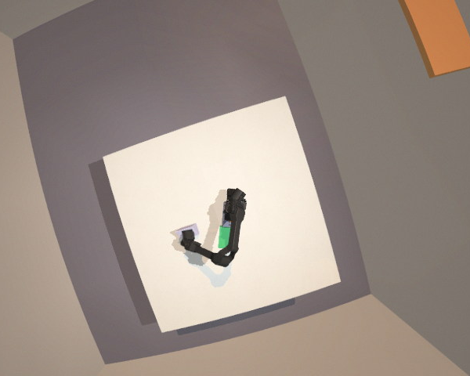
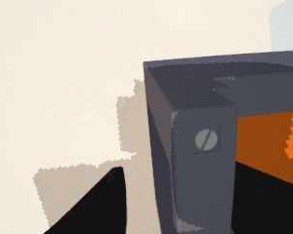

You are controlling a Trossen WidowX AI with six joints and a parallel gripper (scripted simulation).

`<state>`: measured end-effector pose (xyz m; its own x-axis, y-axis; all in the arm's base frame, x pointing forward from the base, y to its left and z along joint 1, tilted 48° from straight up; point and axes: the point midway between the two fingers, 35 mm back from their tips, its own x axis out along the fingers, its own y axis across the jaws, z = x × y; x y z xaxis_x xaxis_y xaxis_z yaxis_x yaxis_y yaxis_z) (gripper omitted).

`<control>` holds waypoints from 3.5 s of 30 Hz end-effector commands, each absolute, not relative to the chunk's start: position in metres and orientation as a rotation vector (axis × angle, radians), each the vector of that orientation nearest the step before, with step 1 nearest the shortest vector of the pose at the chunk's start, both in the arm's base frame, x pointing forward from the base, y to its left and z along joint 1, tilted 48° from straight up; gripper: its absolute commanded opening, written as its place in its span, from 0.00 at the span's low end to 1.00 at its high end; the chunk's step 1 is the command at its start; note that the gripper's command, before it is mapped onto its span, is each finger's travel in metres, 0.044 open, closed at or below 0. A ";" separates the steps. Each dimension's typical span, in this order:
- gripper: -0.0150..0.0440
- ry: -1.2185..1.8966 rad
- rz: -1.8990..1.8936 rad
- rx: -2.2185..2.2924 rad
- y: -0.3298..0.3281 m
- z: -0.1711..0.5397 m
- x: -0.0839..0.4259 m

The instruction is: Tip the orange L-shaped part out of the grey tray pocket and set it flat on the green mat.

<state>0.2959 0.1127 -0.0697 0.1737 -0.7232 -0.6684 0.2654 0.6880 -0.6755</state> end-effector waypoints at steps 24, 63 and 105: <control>0.56 1.195 -0.716 -0.449 0.183 0.000 0.280; 0.73 1.599 0.389 -1.710 0.132 0.056 0.267; 0.73 1.598 0.388 -1.710 0.094 0.021 0.277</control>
<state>0.2759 0.0986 0.0244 0.1704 -0.7188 -0.6740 -0.9475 0.0682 -0.3123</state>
